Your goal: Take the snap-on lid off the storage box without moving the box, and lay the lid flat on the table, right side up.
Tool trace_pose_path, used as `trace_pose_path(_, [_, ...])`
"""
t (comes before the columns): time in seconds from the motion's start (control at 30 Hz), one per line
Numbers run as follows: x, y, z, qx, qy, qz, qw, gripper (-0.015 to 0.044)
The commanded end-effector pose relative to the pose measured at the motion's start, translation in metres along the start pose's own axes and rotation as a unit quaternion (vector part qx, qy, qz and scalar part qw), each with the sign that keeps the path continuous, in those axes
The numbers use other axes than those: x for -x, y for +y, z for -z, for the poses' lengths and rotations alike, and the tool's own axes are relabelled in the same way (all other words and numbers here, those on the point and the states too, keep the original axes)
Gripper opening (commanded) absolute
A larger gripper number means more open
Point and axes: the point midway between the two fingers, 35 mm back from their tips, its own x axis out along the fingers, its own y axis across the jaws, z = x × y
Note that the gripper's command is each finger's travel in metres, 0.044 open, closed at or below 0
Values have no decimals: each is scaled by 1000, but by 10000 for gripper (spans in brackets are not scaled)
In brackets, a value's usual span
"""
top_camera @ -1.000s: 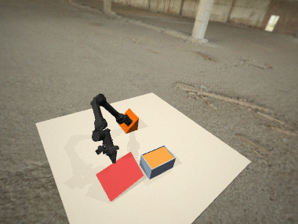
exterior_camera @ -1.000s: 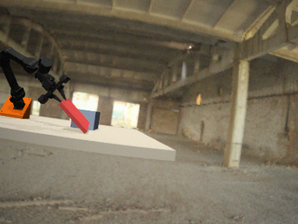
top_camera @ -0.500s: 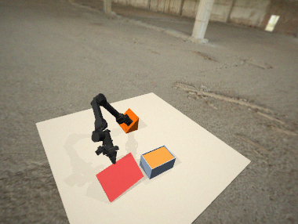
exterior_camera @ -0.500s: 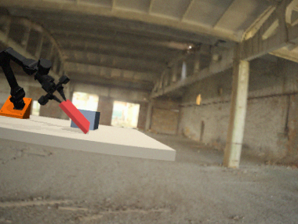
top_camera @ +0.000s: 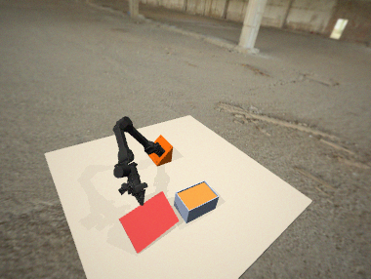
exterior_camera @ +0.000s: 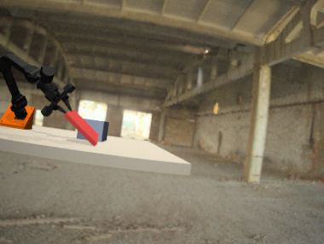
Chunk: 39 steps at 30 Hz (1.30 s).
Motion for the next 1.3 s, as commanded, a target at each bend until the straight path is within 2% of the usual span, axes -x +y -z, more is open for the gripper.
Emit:
trace_pose_path(0.0, [-7, -12, 3, -2, 3, 15, 1000, 0])
trace_pose_path(1.27, [-26, -36, 3, -1, 3, 16, 1000, 0])
